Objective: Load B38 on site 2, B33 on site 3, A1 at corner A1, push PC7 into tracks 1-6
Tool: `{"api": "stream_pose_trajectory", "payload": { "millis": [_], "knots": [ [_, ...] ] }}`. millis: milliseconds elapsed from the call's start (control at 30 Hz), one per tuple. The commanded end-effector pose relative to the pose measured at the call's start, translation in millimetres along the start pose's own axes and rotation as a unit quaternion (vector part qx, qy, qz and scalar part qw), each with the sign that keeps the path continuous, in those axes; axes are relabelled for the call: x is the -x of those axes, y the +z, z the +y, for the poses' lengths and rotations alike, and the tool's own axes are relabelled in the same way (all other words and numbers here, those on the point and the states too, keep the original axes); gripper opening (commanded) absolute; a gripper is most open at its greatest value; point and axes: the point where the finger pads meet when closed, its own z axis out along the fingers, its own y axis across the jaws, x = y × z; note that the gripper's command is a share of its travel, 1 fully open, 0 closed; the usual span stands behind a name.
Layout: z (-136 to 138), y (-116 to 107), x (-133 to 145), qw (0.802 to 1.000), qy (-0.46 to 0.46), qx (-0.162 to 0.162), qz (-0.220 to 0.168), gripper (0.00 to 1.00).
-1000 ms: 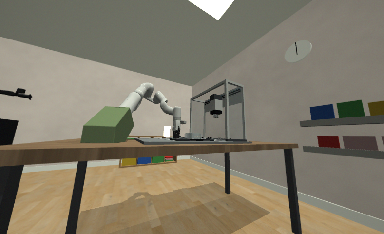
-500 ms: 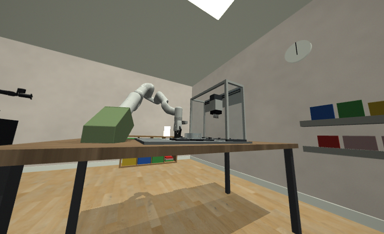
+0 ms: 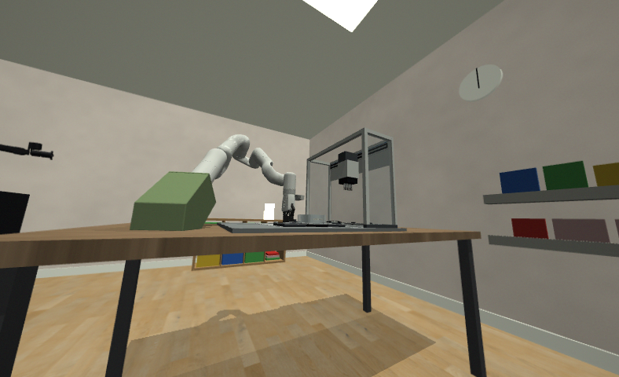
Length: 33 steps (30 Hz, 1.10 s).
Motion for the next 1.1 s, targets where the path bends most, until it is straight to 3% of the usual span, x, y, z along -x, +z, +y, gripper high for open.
{"api": "stream_pose_trajectory", "payload": {
  "millis": [0,1067],
  "knots": [
    [0,-1,-5,1.0,0.0,0.0,0.002,0.82],
    [0,-1,-24,1.0,0.0,0.0,0.002,0.82]
  ]
}}
